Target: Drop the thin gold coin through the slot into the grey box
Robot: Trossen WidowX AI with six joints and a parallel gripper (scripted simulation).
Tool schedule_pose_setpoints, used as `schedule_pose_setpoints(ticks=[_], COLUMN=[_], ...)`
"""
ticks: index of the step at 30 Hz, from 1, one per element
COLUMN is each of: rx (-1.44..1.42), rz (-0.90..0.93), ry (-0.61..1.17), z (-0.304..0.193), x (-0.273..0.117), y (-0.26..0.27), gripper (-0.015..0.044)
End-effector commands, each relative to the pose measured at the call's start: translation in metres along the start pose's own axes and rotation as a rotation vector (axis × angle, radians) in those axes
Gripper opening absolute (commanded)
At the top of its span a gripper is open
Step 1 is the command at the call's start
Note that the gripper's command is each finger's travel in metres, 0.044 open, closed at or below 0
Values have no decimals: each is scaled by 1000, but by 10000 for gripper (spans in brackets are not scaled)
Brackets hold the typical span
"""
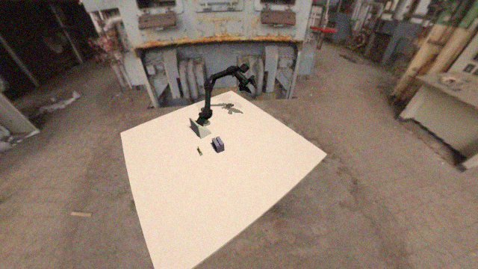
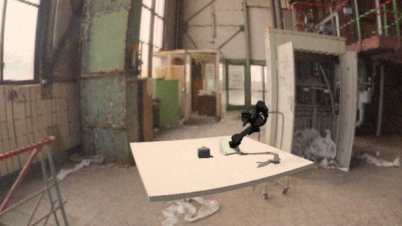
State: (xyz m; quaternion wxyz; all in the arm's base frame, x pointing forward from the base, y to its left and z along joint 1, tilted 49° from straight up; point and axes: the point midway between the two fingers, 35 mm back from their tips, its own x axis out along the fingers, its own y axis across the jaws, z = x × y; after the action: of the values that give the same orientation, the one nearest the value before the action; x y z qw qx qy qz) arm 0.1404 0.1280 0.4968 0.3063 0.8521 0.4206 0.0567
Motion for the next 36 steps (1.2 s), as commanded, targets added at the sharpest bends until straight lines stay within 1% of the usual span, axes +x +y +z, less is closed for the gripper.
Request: schedule_pose_setpoints(ticks=[1, 3, 7, 9, 15, 19, 22, 29, 36], rx=[-8, -68, -240, -301, -483, -570, -633, -755, -850], rz=[-1, -12, -77, -113, -261, -373, -475, -711, -898], ry=[-7, -64, -223, -277, -447, -513, -529, -479, -325], z=[2, 19, 77, 102, 202, 264, 307, 400, 478], x=[2, 18, 58, 70, 93, 93, 90, 71, 40], y=[1, 8, 29, 36, 61, 69, 68, 52, 20], gripper=[374, 321, 216, 164, 161, 161, 161, 161, 161])
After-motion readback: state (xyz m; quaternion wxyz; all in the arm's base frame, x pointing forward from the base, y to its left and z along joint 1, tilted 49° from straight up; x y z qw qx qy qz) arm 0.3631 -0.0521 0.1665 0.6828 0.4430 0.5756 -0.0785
